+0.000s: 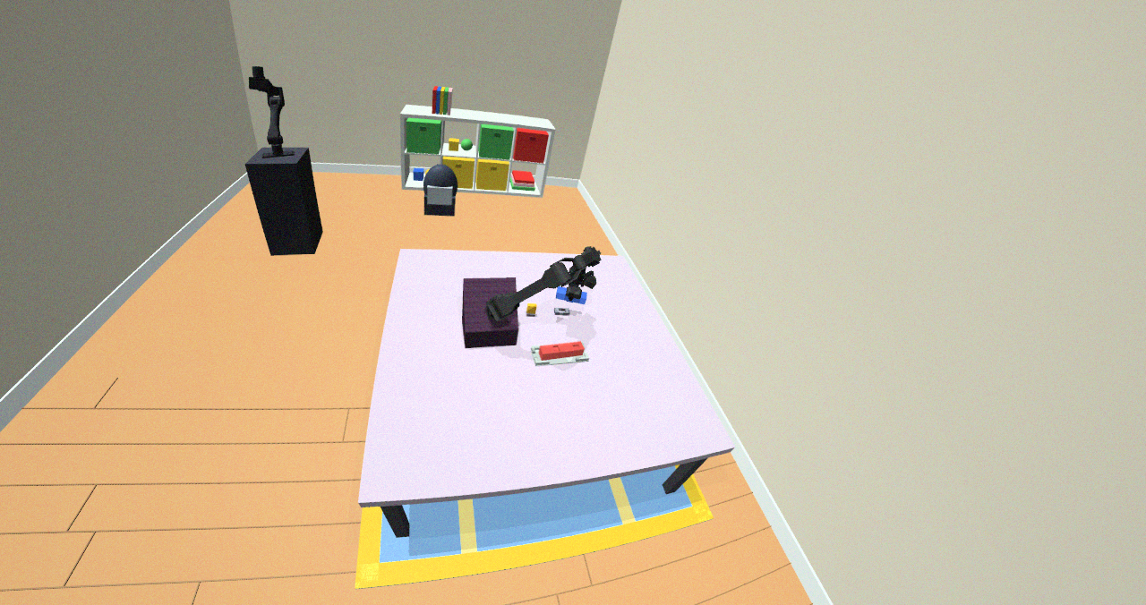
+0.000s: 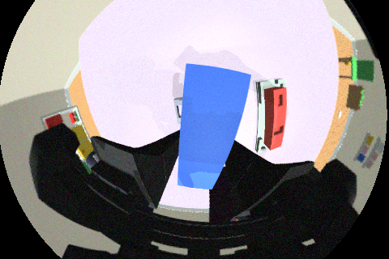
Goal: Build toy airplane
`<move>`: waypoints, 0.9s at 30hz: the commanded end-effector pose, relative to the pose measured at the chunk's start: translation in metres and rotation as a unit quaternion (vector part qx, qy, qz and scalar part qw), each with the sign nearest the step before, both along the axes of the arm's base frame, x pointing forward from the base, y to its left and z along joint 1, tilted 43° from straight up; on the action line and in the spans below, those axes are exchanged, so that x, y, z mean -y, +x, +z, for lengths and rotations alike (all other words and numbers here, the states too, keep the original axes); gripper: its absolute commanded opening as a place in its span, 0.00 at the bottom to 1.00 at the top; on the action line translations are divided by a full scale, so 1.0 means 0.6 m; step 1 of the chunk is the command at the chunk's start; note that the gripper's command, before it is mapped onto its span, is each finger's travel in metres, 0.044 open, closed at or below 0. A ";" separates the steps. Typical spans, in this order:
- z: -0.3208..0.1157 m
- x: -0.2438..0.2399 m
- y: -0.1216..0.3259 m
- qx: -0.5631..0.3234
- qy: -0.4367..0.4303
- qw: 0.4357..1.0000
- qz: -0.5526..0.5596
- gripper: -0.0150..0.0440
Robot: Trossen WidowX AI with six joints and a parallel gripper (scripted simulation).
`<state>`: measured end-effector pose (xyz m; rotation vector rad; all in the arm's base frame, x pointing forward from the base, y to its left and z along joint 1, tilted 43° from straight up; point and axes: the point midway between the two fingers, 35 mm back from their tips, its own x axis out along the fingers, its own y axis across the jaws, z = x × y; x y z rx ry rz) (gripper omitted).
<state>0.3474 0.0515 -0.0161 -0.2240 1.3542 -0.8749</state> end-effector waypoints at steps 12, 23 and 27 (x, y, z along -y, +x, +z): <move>0.051 0.063 -0.015 0.078 0.002 0.993 -0.083 0.25; 0.082 0.111 -0.035 0.134 0.000 0.980 -0.147 0.25; 0.092 0.128 -0.044 0.154 -0.001 0.973 -0.170 0.25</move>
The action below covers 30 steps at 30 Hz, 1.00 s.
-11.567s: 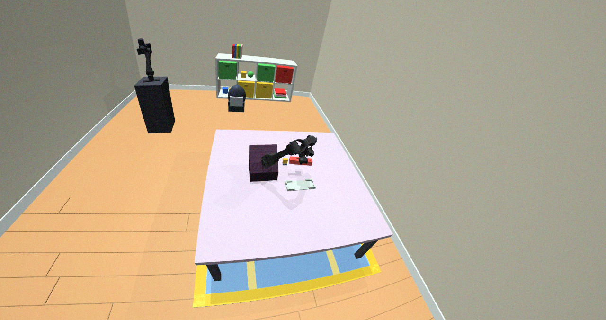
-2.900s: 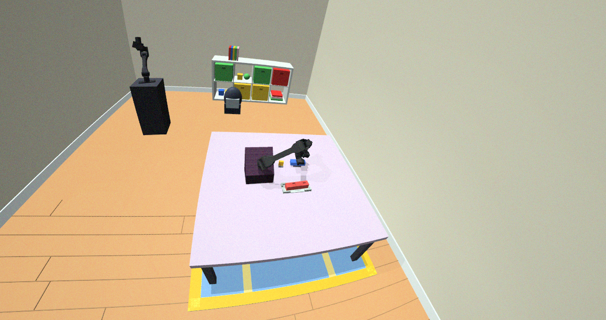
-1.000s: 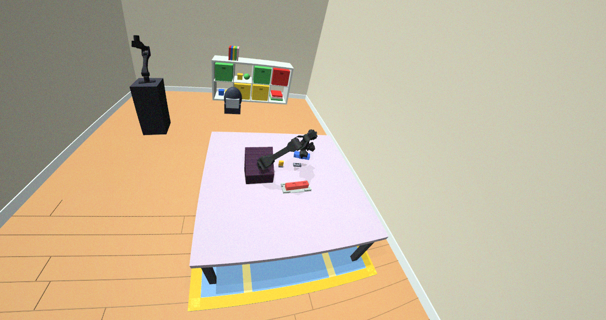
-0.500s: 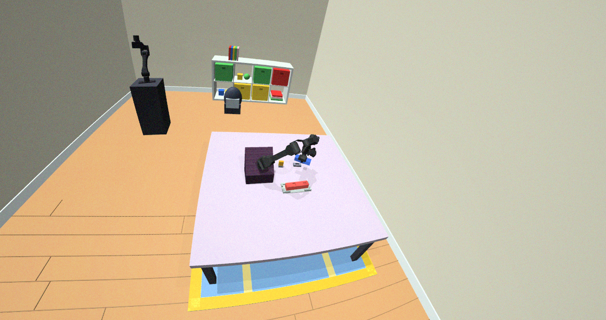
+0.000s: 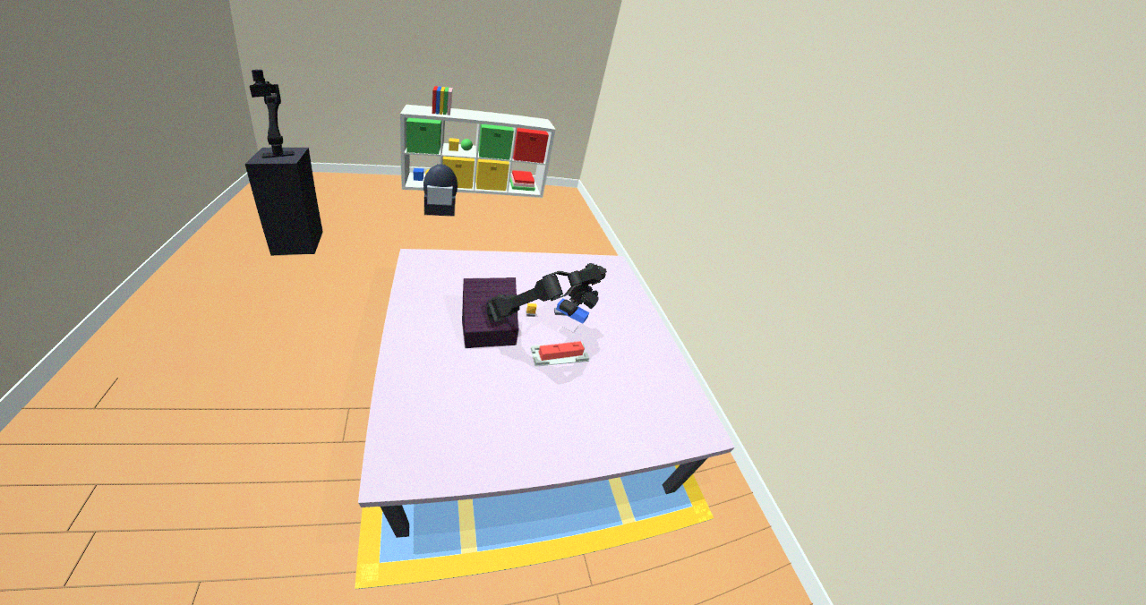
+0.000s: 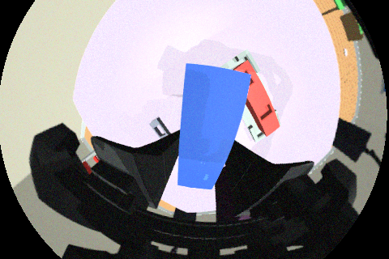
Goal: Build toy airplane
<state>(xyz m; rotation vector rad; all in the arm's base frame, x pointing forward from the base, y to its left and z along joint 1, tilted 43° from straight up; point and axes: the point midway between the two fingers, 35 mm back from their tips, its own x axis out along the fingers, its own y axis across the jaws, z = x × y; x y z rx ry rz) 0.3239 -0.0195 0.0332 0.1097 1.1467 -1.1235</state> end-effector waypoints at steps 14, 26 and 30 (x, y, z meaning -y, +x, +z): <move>0.043 0.067 -0.044 0.091 -0.008 0.991 -0.099 0.25; 0.065 0.112 -0.085 0.154 -0.017 0.973 -0.173 0.25; 0.071 0.125 -0.100 0.175 -0.020 0.964 -0.197 0.25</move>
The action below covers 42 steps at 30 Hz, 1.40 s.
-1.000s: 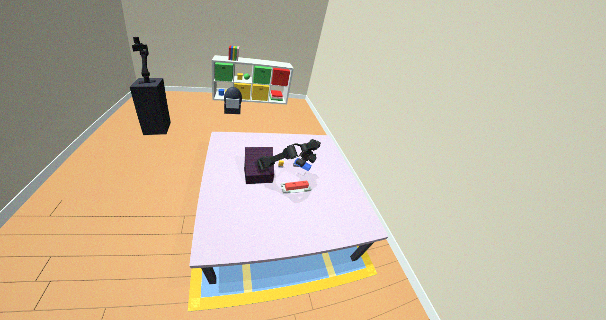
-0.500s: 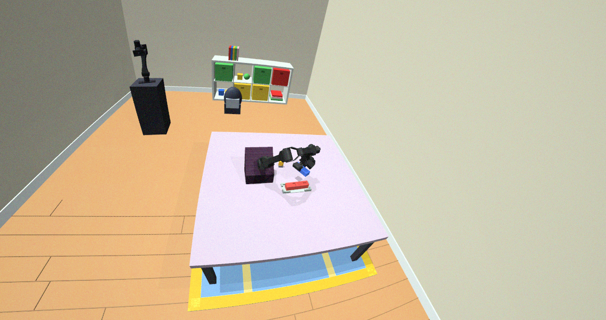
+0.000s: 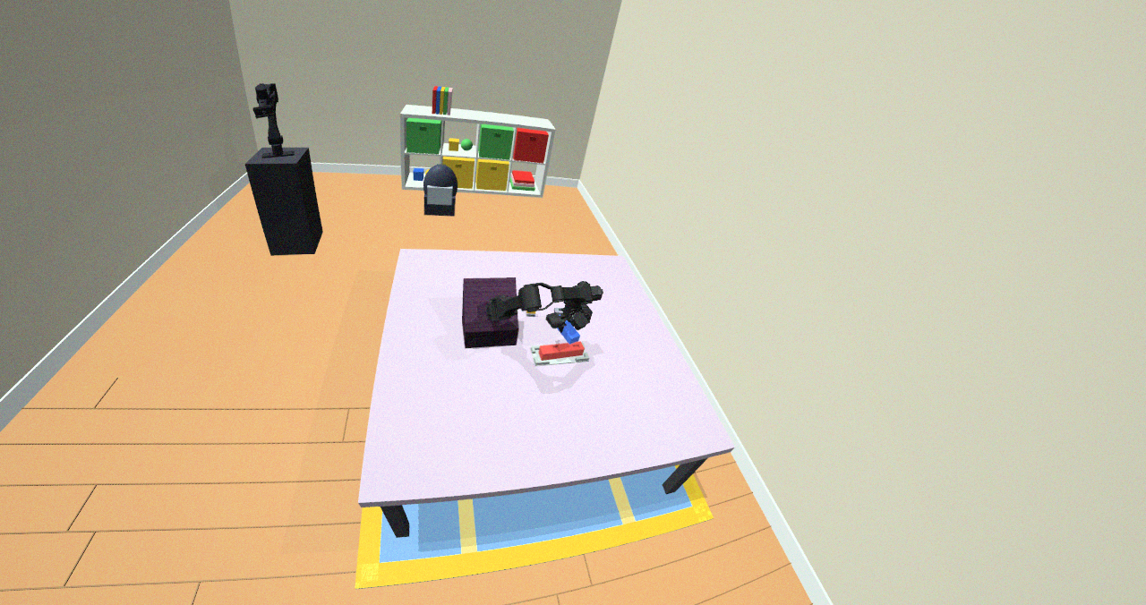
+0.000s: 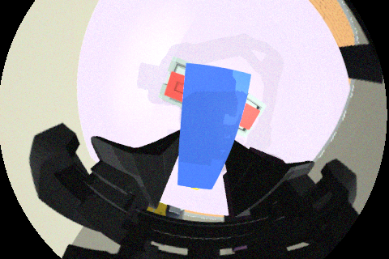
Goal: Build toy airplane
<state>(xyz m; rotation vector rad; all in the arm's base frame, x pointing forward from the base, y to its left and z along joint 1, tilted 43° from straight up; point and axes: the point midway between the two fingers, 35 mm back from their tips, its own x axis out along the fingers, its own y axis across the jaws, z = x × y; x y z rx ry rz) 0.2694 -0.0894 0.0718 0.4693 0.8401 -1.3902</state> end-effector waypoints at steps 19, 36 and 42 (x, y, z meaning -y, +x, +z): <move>0.021 0.046 -0.060 0.085 -0.017 0.992 -0.095 0.48; 0.020 0.048 -0.059 0.085 -0.017 0.992 -0.095 0.59; 0.008 0.058 -0.059 0.085 -0.016 0.992 -0.095 0.59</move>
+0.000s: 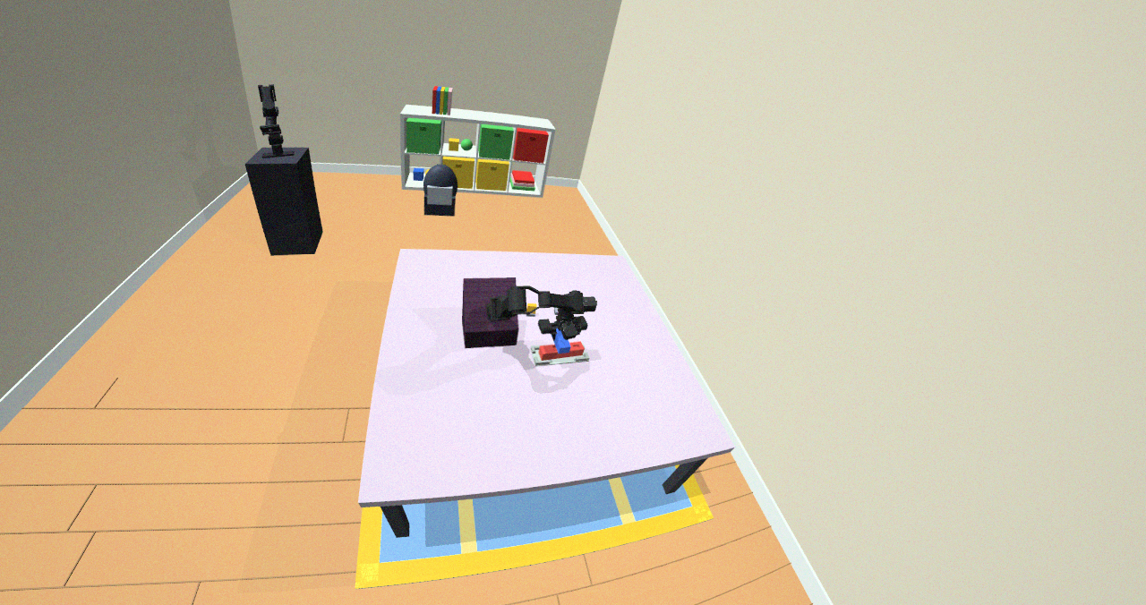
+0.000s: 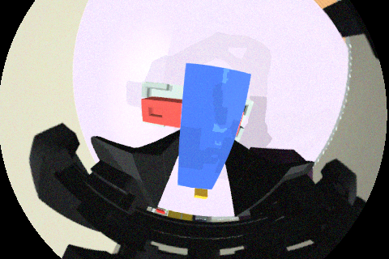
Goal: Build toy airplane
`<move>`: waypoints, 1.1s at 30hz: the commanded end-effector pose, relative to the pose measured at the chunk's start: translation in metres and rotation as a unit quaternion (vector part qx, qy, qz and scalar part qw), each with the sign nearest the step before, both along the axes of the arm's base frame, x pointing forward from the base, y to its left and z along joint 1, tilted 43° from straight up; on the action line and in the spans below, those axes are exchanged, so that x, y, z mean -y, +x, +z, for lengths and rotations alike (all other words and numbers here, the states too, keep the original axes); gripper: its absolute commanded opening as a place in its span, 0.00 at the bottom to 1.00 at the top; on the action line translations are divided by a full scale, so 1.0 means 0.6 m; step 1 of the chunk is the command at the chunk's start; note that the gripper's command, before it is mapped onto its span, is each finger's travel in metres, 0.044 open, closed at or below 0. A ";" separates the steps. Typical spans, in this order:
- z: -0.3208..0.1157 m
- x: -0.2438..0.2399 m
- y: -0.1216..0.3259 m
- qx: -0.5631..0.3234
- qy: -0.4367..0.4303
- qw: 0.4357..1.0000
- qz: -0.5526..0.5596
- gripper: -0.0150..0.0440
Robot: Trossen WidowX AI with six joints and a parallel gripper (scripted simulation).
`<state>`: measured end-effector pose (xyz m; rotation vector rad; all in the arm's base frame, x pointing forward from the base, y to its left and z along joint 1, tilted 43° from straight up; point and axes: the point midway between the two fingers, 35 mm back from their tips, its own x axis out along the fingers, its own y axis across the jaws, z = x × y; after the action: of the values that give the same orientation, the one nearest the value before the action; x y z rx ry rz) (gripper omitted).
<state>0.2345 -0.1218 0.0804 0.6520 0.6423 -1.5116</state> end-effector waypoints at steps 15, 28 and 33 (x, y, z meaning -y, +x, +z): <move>-0.034 0.032 -0.002 -0.003 -0.001 1.000 0.001 0.59; -0.038 0.038 -0.004 -0.002 -0.003 1.000 -0.001 0.48; -0.038 0.038 -0.004 -0.002 -0.003 1.000 -0.001 0.35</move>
<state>0.2322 -0.1448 0.0575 0.6448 0.6404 -1.5157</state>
